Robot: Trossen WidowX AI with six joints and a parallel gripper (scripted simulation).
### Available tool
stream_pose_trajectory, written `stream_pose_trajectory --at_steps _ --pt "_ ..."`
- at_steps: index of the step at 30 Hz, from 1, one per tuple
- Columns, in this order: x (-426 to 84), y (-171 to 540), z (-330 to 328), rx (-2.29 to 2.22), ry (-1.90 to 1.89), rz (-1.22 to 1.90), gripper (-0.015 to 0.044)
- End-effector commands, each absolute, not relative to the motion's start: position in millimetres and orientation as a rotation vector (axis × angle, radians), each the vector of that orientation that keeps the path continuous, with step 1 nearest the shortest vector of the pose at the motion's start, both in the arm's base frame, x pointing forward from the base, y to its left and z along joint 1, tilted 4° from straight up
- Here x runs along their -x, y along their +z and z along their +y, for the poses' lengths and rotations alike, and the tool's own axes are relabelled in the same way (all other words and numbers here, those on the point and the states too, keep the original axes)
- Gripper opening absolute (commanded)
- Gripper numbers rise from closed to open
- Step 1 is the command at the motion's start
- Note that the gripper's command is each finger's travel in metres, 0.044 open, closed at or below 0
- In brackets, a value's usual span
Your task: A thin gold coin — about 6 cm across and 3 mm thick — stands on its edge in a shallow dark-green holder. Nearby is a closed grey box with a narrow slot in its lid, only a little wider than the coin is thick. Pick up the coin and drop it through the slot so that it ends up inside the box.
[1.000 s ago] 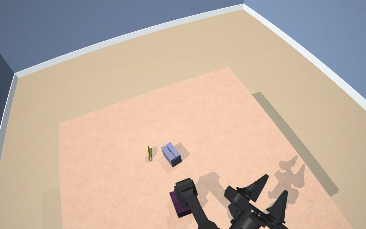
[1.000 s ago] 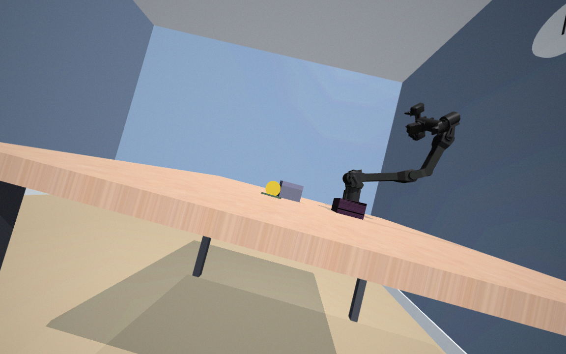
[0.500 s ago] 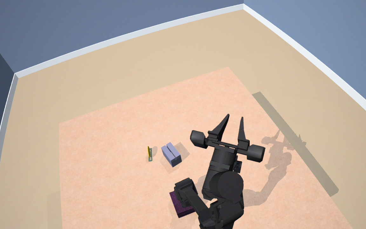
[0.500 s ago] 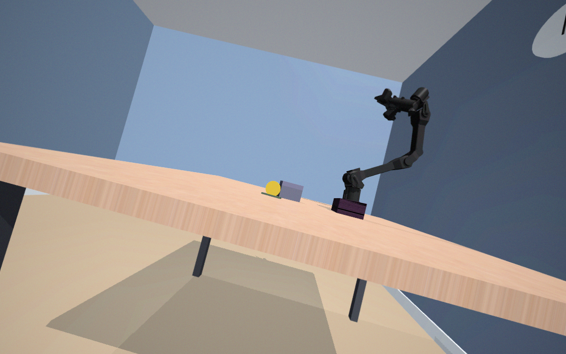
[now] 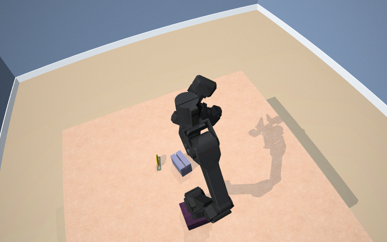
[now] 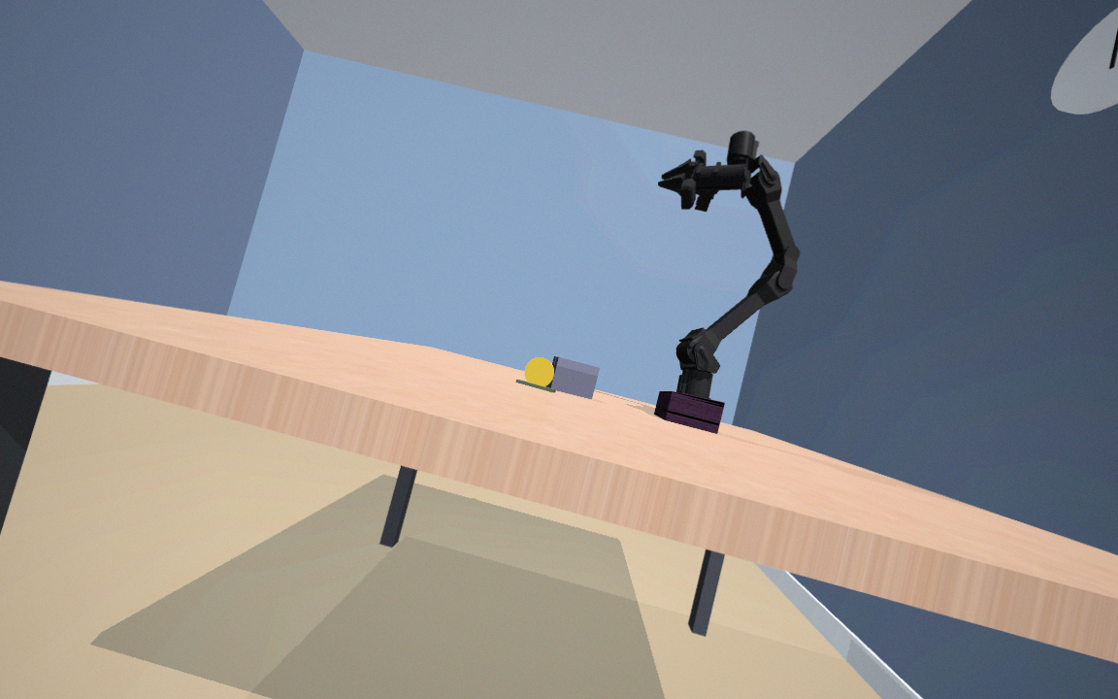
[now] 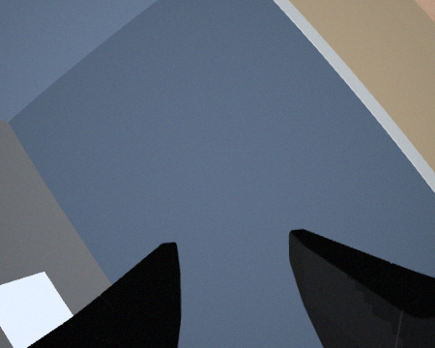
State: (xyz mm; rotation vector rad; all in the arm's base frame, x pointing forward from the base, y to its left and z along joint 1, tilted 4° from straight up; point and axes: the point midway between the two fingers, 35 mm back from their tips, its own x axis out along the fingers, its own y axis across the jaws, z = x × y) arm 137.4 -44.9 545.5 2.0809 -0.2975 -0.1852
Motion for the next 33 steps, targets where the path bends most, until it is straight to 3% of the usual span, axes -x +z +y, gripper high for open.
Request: stream_pose_trajectory --at_steps 1,9,17,29,33 --pt "-196 512 -17 -1.831 -0.31 -0.08 0.0161" --pt "-283 430 35 -1.351 -0.428 0.329 0.0161" --pt "-336 323 86 -0.862 -0.416 0.756 0.0161" --pt "-341 140 143 -0.137 -0.166 1.415 0.0161" --pt "-337 120 147 -0.061 -0.119 1.49 0.0161"
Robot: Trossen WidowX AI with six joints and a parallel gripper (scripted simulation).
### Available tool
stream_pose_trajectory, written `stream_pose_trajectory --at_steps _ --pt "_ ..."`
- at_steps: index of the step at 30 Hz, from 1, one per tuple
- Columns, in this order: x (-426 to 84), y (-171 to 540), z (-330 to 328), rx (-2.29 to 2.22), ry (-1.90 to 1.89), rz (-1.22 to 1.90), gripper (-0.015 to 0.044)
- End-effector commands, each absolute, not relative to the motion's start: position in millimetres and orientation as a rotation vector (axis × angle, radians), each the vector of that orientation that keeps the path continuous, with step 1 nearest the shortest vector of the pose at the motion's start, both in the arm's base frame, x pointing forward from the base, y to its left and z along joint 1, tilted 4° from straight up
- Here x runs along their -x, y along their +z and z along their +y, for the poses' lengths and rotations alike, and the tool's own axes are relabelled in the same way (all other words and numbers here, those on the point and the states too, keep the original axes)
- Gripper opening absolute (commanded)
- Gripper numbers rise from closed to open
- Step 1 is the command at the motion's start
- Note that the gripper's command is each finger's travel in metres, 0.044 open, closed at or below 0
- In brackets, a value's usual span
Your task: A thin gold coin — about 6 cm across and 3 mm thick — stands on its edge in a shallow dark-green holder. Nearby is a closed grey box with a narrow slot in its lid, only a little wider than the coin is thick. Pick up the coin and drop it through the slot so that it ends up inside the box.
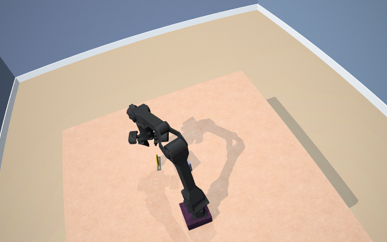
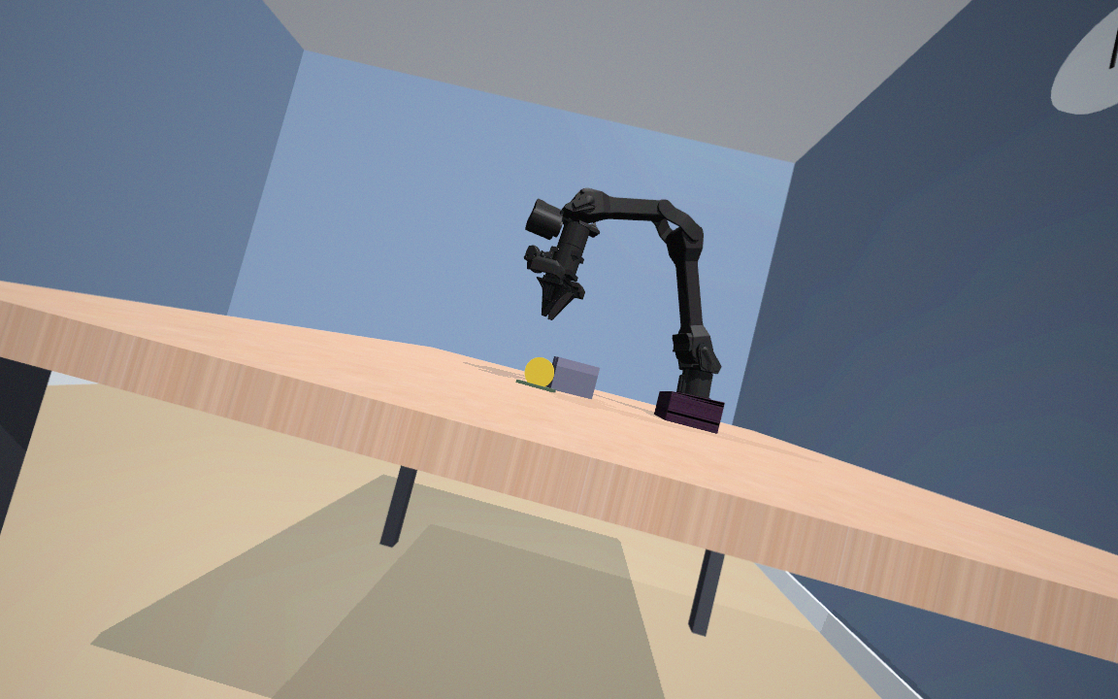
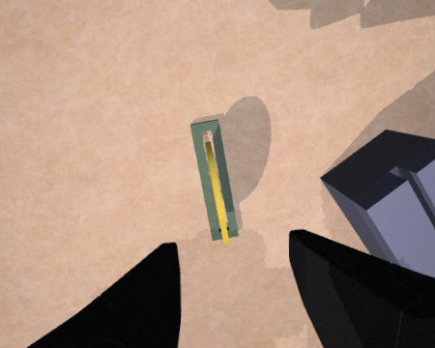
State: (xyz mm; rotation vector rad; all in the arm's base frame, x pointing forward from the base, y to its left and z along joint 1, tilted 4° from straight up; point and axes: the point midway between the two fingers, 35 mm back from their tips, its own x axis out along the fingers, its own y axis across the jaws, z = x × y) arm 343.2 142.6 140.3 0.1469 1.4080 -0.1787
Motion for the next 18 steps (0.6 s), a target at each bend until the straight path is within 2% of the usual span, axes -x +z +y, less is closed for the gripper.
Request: stream_pose_trajectory --at_steps 1,18 --pt "-337 120 147 -0.061 -0.119 1.49 0.0161" --pt "-337 75 143 -0.061 -0.12 1.49 0.0161"
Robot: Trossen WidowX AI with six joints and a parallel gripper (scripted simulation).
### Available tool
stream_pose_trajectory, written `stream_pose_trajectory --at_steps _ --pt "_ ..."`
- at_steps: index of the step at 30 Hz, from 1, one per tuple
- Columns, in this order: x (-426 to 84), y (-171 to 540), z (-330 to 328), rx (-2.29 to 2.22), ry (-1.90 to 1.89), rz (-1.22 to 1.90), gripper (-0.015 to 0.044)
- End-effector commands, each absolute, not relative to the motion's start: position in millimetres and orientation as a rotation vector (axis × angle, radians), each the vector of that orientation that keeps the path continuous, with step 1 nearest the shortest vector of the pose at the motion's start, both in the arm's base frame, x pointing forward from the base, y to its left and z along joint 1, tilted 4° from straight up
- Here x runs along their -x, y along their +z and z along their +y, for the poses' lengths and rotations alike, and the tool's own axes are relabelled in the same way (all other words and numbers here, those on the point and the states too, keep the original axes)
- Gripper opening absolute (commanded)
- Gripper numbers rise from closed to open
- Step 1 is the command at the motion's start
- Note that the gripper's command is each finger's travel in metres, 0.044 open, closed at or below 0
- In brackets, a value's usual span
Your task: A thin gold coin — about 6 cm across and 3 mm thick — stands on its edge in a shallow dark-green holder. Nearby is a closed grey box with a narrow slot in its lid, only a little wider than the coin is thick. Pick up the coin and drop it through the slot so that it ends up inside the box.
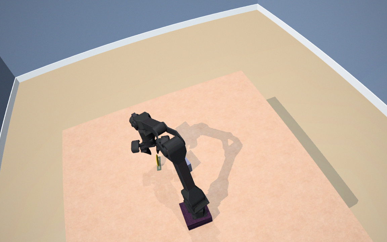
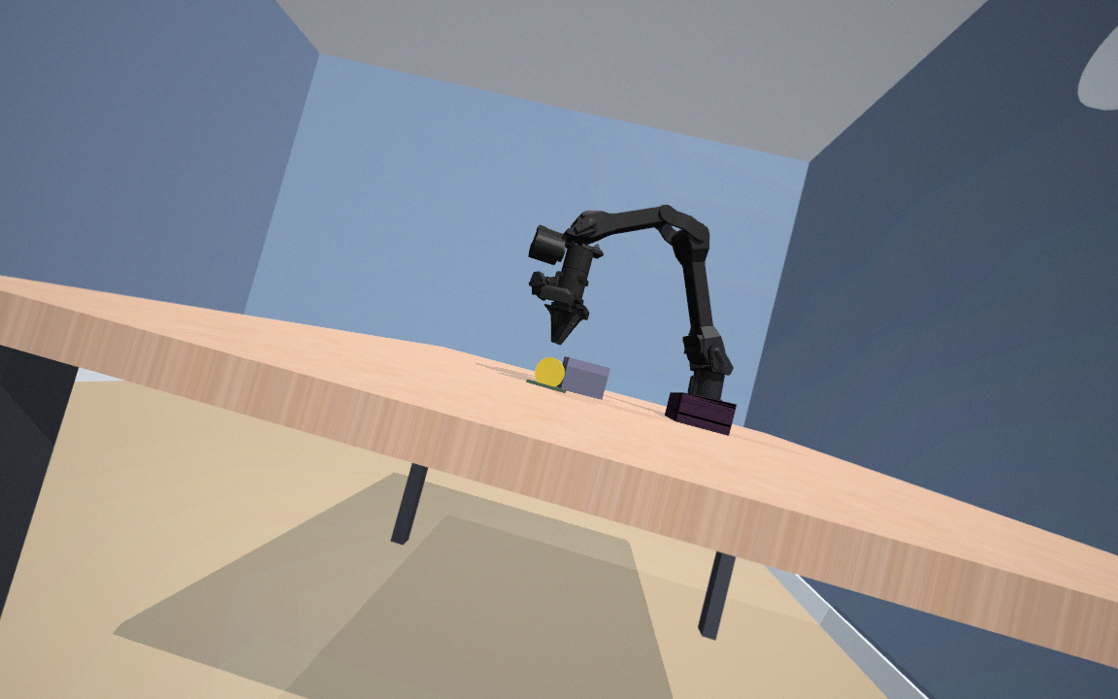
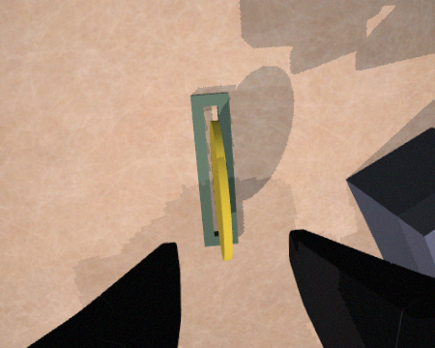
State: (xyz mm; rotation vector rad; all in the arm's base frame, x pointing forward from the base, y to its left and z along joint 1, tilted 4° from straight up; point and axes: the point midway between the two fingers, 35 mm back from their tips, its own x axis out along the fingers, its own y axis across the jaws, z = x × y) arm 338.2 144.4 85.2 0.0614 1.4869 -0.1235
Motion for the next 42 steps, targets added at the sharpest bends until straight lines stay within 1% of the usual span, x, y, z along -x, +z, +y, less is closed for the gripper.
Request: stream_pose_trajectory --at_steps 1,42 --pt "-337 71 143 -0.061 -0.12 1.49 0.0161" --pt "-342 13 141 -0.059 -0.119 1.49 0.0161"
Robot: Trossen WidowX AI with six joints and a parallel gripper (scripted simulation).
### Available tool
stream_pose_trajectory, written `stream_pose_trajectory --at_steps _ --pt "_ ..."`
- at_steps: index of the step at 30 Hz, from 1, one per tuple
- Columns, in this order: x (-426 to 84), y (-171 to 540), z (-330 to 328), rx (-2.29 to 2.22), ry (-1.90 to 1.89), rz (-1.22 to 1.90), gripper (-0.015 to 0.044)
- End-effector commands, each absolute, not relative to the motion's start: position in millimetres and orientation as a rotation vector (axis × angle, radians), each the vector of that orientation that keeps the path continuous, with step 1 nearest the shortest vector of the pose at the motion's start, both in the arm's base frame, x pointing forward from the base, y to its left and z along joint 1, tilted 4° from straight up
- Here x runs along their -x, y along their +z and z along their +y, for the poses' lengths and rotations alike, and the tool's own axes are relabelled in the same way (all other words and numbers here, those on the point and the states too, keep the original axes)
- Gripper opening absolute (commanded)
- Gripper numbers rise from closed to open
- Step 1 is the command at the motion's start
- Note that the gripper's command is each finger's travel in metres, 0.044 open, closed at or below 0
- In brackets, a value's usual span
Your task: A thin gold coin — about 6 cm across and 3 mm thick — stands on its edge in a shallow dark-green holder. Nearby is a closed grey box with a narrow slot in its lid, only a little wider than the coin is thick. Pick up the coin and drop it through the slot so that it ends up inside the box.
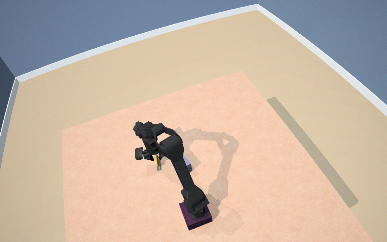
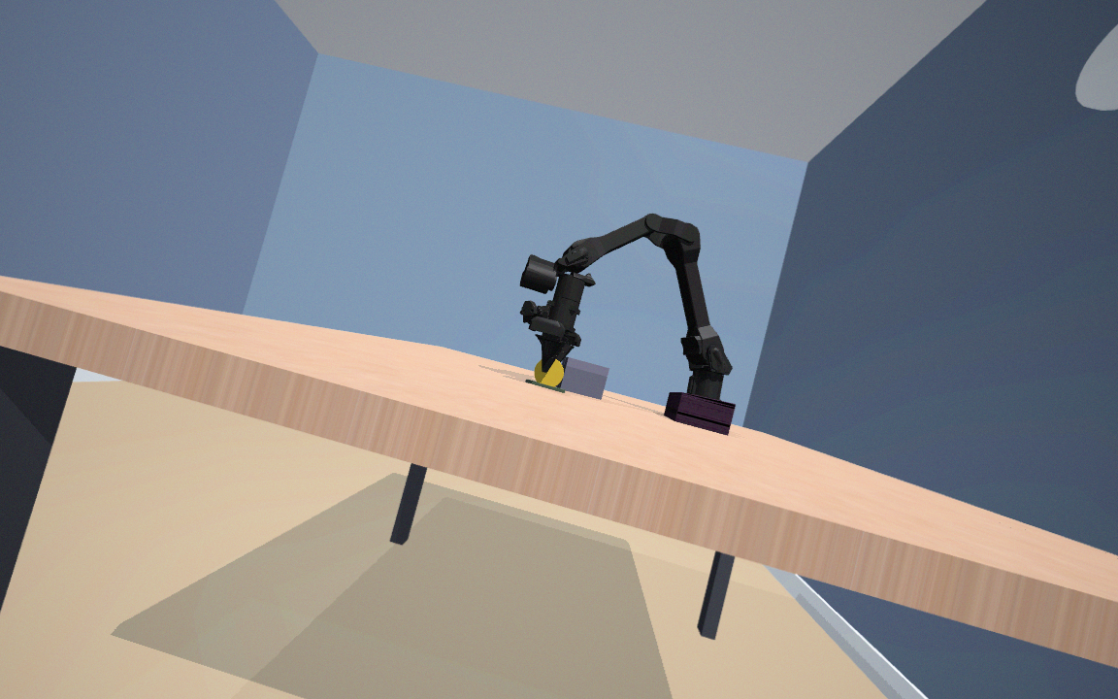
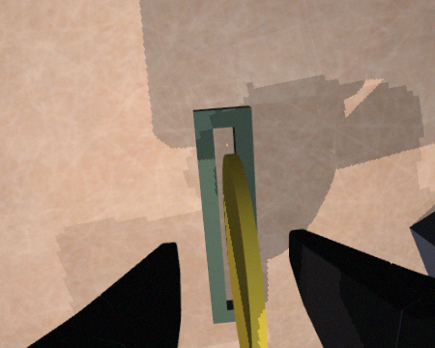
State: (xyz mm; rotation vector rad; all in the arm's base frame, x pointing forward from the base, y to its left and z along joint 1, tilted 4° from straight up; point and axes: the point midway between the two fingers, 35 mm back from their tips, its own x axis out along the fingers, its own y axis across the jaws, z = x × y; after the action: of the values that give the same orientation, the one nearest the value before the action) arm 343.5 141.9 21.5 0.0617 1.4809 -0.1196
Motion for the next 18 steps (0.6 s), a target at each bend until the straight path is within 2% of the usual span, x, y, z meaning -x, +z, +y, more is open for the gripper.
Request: stream_pose_trajectory --at_steps 1,10,16,18 --pt "-342 12 141 -0.059 -0.119 1.49 0.0161" --pt "-341 0 140 -0.06 -0.12 1.49 0.0161" --pt "-341 0 140 -0.06 -0.12 1.49 0.0003" --pt "-341 0 140 -0.06 -0.12 1.49 0.0"
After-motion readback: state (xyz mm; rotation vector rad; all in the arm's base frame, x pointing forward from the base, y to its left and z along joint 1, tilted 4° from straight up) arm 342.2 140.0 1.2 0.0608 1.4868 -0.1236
